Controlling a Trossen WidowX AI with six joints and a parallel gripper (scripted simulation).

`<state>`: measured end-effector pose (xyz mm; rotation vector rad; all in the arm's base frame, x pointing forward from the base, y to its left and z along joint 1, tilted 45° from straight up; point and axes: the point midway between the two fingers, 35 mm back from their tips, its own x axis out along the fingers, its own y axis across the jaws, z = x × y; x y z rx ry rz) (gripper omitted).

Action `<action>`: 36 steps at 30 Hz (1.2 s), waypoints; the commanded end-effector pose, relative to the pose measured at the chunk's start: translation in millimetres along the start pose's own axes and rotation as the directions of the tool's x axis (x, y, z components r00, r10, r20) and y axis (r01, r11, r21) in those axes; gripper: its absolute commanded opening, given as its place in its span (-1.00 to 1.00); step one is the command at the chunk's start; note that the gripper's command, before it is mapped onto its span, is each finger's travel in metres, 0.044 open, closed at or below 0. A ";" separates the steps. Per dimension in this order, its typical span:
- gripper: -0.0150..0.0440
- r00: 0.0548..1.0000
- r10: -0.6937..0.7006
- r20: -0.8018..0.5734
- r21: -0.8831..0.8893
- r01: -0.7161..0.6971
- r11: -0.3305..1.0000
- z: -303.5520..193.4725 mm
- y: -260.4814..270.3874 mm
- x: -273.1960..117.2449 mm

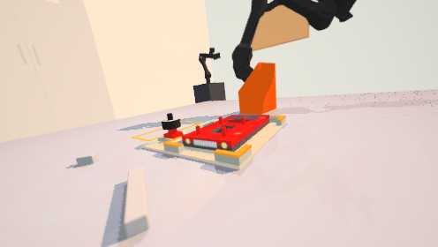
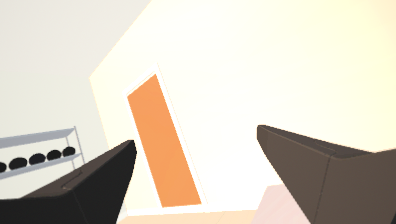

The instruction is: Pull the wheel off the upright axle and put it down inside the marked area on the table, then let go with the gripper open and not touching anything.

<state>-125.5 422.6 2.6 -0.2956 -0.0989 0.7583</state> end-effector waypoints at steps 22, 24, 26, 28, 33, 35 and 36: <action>0.53 0.875 -0.294 -0.386 0.144 0.371 0.917 -59.8 -144.7 220.2; 0.53 0.842 -0.331 -0.426 0.123 0.416 0.901 -68.4 -173.1 233.3; 0.53 0.811 -0.360 -0.461 0.133 0.464 0.876 -76.0 -192.2 242.3; 0.53 0.777 -0.387 -0.496 0.143 0.513 0.847 -83.6 -211.5 249.8; 0.53 0.653 -0.463 -0.599 0.147 0.659 0.738 -106.4 -276.0 264.3; 0.53 0.576 -0.496 -0.650 0.139 0.731 0.668 -117.7 -310.9 266.1; 0.53 0.544 -0.507 -0.669 0.134 0.759 0.638 -122.1 -324.9 265.8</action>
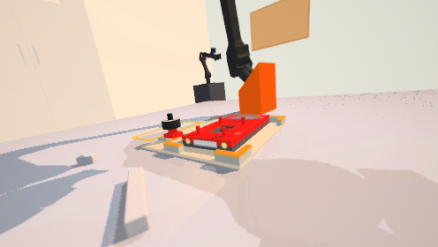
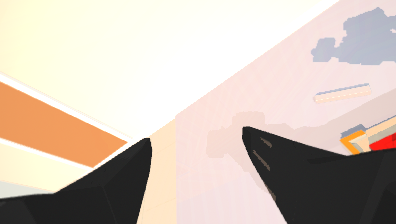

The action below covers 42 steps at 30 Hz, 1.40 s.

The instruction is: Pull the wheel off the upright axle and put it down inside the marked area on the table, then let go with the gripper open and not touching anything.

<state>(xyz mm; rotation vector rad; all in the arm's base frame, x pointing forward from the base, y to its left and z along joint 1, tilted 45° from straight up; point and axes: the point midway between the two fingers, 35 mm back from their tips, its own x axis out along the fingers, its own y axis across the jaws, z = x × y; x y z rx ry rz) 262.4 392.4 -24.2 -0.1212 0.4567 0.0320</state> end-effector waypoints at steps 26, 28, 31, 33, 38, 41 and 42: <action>0.53 0.326 -0.615 -0.719 0.410 0.912 0.003 46.5 -376.3 81.8; 0.53 0.316 -0.614 -0.723 0.408 0.913 -0.011 46.6 -379.1 80.6; 0.53 0.316 -0.614 -0.723 0.408 0.913 -0.011 46.6 -379.1 80.6; 0.53 0.316 -0.614 -0.723 0.408 0.913 -0.011 46.6 -379.1 80.6; 0.53 0.315 -0.614 -0.723 0.408 0.913 -0.011 46.9 -383.5 72.6; 0.53 0.315 -0.614 -0.723 0.408 0.913 -0.011 46.9 -384.0 71.8; 0.53 0.315 -0.614 -0.723 0.408 0.913 -0.011 46.9 -384.0 71.8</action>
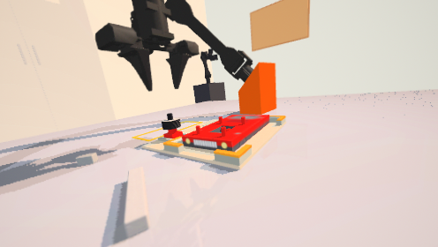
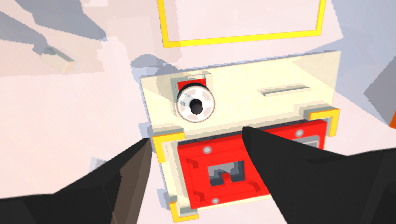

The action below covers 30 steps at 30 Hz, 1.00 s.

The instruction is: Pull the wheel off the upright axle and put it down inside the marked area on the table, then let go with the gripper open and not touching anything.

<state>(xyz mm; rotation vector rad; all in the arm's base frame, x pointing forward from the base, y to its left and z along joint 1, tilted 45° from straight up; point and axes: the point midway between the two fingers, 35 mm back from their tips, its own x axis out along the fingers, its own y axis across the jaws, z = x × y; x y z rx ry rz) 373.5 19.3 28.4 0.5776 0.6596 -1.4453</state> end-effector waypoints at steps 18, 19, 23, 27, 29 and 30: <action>0.44 1.000 -0.022 -0.006 0.011 0.022 1.000 3.5 -4.5 72.8; 0.35 1.000 -0.022 -0.006 0.011 0.022 1.000 3.5 -4.5 72.8; 0.19 1.000 -0.022 -0.006 0.011 0.022 1.000 3.5 -4.5 72.8; 0.10 1.000 -0.022 -0.006 0.011 0.022 1.000 3.5 -4.5 72.8; 0.06 1.000 -0.022 -0.006 0.011 0.022 1.000 3.5 -4.5 72.8; -0.03 1.000 -0.022 -0.006 0.011 0.022 1.000 3.5 -4.5 72.8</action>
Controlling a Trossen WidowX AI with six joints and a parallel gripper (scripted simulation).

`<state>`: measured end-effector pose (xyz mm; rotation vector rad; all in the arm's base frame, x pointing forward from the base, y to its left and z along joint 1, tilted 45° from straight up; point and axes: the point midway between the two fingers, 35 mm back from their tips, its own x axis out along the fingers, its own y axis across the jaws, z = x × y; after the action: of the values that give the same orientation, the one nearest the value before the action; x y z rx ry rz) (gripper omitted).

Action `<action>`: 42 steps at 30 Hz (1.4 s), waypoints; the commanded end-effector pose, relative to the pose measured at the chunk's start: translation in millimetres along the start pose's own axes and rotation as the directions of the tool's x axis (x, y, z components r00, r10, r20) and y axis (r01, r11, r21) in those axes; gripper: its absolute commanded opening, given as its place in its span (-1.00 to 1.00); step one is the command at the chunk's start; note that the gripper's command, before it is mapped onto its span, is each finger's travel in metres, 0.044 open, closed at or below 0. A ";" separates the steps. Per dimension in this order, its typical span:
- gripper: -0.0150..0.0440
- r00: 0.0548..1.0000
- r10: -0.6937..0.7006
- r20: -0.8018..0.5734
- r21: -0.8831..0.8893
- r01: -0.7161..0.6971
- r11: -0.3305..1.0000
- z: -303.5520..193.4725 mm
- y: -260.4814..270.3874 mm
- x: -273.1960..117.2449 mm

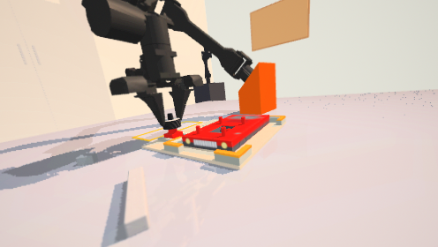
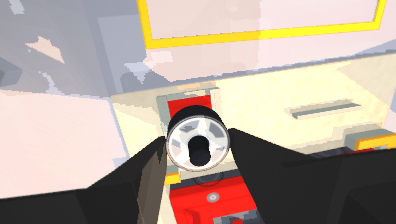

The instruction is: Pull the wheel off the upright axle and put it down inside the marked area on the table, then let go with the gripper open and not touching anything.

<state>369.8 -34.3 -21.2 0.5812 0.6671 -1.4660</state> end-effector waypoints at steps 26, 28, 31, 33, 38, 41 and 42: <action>-0.49 1.000 0.002 0.000 0.003 -0.002 1.000 0.0 0.5 -8.1; -0.49 1.000 0.002 0.000 0.003 -0.002 1.000 0.0 0.5 -8.8; -0.49 1.000 0.002 0.000 0.003 -0.002 1.000 -0.1 0.5 -9.8; -0.49 1.000 0.002 0.000 0.003 -0.002 1.000 -0.1 0.5 -10.4; -0.49 1.000 0.003 0.000 0.002 -0.003 1.000 -0.1 0.5 -12.1; -0.49 1.000 0.003 0.001 0.002 -0.003 1.000 -0.1 0.5 -13.1; -0.49 1.000 0.003 0.001 0.002 -0.003 1.000 -0.2 0.5 -13.4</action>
<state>370.2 -32.1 -17.1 0.5867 0.6614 -1.4764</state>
